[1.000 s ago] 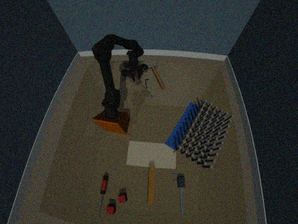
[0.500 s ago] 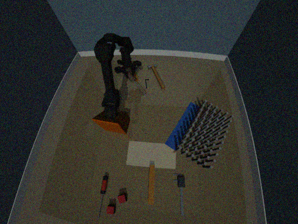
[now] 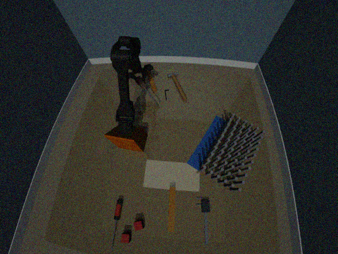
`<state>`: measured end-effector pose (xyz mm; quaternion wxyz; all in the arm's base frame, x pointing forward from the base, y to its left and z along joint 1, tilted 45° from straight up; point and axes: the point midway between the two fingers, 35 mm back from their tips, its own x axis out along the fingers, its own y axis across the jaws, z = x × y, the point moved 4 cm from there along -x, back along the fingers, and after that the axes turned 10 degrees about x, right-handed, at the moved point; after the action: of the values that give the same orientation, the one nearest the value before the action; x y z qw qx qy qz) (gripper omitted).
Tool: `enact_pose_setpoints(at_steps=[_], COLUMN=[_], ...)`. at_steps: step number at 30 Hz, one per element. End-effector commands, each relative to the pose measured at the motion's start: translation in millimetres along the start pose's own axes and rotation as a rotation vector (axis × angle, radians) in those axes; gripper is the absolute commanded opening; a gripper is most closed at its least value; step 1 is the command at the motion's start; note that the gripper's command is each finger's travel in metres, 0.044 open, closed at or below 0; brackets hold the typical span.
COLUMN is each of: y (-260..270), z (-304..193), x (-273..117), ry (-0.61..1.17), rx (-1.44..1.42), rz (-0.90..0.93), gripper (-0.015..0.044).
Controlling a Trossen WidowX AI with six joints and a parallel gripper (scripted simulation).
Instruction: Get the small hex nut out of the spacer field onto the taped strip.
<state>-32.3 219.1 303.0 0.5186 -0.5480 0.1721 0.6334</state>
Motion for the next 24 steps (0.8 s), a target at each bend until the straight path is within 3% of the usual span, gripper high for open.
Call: enact_pose_setpoints(at_steps=[1,14,24], y=[8,33,34], z=[2,6,11], x=[-11,-40,-33], ry=[-0.016,-0.078,-0.079], rx=[0.021,0.074,0.075], rz=[-0.017,-0.046,-0.046], gripper=[0.0,0.0,0.0])
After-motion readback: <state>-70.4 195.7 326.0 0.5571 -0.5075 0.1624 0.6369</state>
